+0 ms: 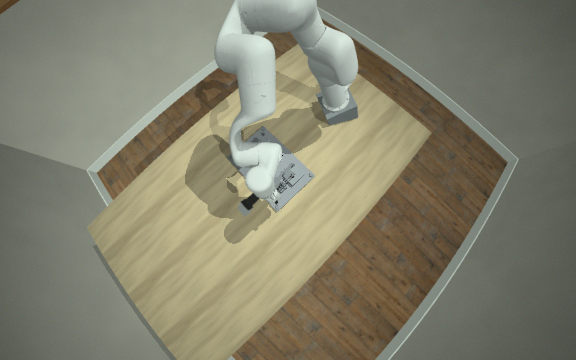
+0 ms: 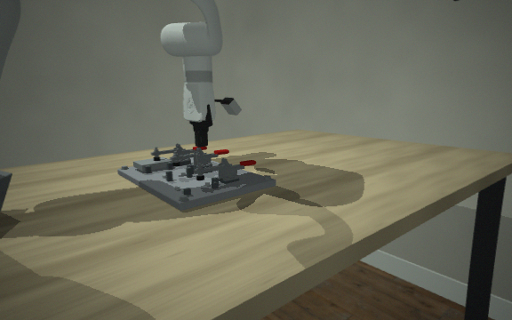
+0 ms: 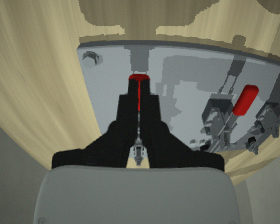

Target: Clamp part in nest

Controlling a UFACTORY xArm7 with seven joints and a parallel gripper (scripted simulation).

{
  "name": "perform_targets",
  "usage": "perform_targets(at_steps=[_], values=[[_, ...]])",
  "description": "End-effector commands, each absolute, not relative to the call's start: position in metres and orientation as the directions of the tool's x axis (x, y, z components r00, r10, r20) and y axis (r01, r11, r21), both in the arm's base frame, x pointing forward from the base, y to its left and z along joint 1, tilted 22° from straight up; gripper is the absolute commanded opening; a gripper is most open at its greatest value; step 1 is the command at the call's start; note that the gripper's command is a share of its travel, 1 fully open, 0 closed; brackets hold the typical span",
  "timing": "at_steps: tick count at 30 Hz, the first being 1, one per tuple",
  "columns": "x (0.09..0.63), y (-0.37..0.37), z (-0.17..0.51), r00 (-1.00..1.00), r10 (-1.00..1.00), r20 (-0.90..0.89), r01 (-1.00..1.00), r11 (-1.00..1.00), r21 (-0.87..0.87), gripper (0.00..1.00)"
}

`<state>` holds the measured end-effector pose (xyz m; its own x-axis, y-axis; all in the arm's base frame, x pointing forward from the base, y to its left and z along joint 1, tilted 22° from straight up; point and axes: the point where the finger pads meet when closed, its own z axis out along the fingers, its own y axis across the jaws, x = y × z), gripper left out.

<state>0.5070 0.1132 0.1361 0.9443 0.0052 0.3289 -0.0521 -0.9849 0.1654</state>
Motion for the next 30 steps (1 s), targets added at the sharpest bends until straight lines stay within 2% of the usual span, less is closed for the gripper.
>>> perform_targets(at_steps=[1, 15, 30], values=[[0.508, 0.114, 0.138, 0.943, 0.006, 0.333, -0.051, -0.985, 0.164, 0.0], [0.504, 0.116, 0.151, 0.943, 0.006, 0.333, -0.051, -0.985, 0.164, 0.0], [0.488, 0.124, 0.193, 0.943, 0.006, 0.333, -0.051, -0.985, 0.164, 0.0]])
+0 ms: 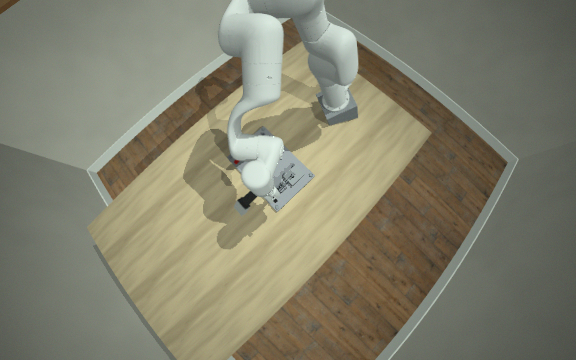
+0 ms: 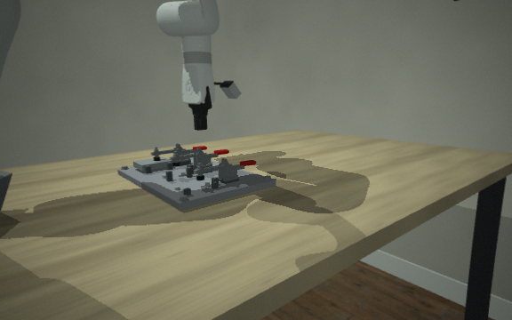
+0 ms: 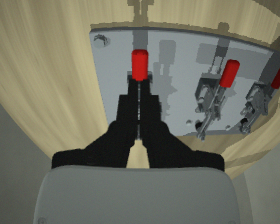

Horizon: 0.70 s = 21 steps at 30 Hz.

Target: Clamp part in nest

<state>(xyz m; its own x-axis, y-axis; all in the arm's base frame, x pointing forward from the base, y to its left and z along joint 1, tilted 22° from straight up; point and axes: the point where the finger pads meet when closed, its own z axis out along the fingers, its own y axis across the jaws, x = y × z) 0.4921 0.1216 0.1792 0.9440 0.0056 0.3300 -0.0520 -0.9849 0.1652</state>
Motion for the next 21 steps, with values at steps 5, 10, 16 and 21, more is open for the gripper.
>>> perform_targets(at_steps=[5, 10, 16, 21], values=[[0.4865, 0.1254, 0.1985, 0.943, 0.006, 0.333, -0.051, -0.985, 0.164, 0.0], [0.4851, 0.1261, 0.2026, 0.943, 0.006, 0.333, -0.051, -0.985, 0.164, 0.0], [0.4849, 0.1262, 0.2029, 0.943, 0.006, 0.333, -0.051, -0.985, 0.164, 0.0], [0.4849, 0.1262, 0.2029, 0.943, 0.006, 0.333, -0.051, -0.985, 0.164, 0.0]])
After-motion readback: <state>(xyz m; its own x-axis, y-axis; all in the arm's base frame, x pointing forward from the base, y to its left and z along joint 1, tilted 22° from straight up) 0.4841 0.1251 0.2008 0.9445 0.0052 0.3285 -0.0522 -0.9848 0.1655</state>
